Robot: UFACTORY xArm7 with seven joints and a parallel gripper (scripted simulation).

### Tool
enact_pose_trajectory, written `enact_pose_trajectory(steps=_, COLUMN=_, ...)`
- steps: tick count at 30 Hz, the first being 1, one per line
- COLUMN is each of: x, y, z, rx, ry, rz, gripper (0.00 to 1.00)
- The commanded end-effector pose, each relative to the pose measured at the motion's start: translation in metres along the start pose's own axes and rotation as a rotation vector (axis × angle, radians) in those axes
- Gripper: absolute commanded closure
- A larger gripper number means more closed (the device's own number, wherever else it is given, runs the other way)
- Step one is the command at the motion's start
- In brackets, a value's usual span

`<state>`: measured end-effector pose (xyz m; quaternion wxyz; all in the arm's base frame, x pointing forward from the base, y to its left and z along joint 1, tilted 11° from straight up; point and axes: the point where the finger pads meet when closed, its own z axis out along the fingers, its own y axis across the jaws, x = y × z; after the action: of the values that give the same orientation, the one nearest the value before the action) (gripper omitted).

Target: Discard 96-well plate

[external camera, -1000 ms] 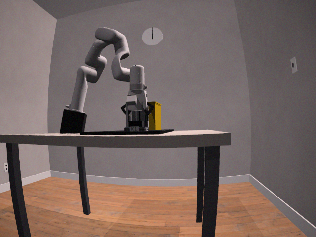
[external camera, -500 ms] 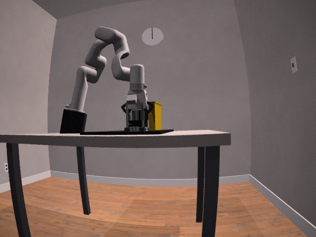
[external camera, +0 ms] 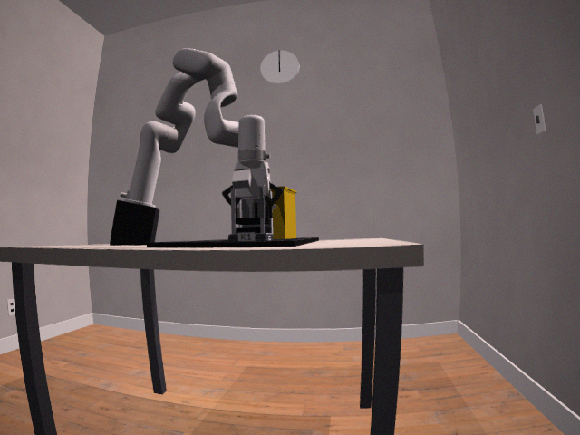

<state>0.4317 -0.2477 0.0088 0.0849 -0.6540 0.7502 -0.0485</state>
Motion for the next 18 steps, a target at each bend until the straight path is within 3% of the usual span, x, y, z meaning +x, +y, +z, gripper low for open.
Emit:
enact_pose_trajectory(steps=1, x=0.0009, y=-0.0015, z=-0.0038, rx=0.004, ry=0.002, rz=0.0, gripper=1.0)
enact_pose_trajectory(steps=18, x=0.0009, y=-0.0015, z=-0.0135, rx=0.004, ry=0.002, rz=0.0, gripper=1.0)
